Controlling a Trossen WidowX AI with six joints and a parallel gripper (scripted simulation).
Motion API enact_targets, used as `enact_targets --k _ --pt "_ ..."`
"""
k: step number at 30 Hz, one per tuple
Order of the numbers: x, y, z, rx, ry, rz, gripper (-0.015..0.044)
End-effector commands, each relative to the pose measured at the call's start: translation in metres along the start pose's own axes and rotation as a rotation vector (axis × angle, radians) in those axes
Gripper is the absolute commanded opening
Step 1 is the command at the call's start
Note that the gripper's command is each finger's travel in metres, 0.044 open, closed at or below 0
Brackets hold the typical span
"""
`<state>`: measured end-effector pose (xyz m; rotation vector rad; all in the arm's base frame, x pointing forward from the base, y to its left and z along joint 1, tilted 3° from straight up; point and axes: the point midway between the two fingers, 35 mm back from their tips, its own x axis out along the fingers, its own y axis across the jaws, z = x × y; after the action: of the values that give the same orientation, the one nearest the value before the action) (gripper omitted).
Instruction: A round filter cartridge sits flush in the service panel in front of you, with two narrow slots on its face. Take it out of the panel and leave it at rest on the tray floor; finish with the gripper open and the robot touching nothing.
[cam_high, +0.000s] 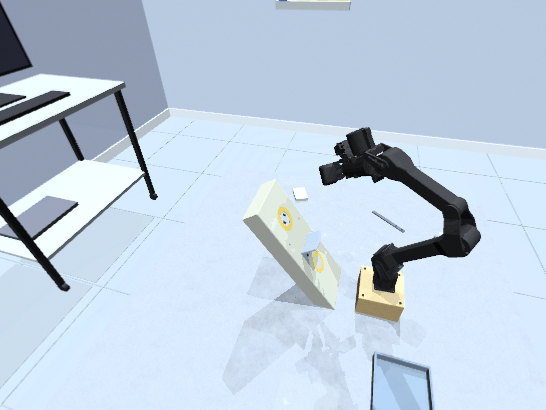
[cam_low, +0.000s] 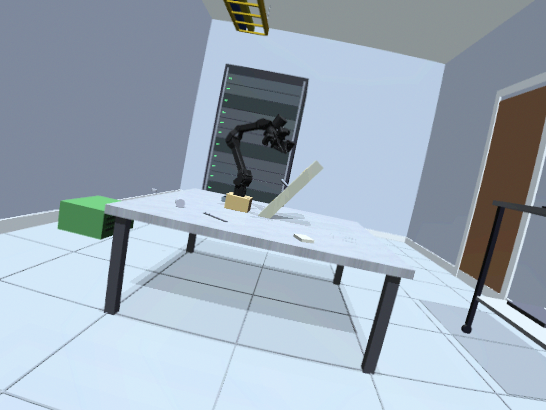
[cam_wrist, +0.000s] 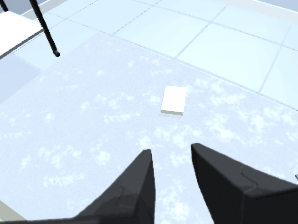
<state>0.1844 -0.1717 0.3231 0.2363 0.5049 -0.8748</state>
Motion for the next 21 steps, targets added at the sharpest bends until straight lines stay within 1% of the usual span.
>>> enact_targets --k 1,7,10,21 --pt "-0.005 0.056 -0.021 -0.301 -0.010 0.230 0.0096" --pt "-0.033 0.132 -0.063 -0.754 -0.112 0.584 0.0096" --pt "-0.050 0.156 -0.083 -0.922 -0.178 0.719 0.0096" --pt "-0.052 0.157 -0.085 -0.934 -0.183 0.729 0.0096"
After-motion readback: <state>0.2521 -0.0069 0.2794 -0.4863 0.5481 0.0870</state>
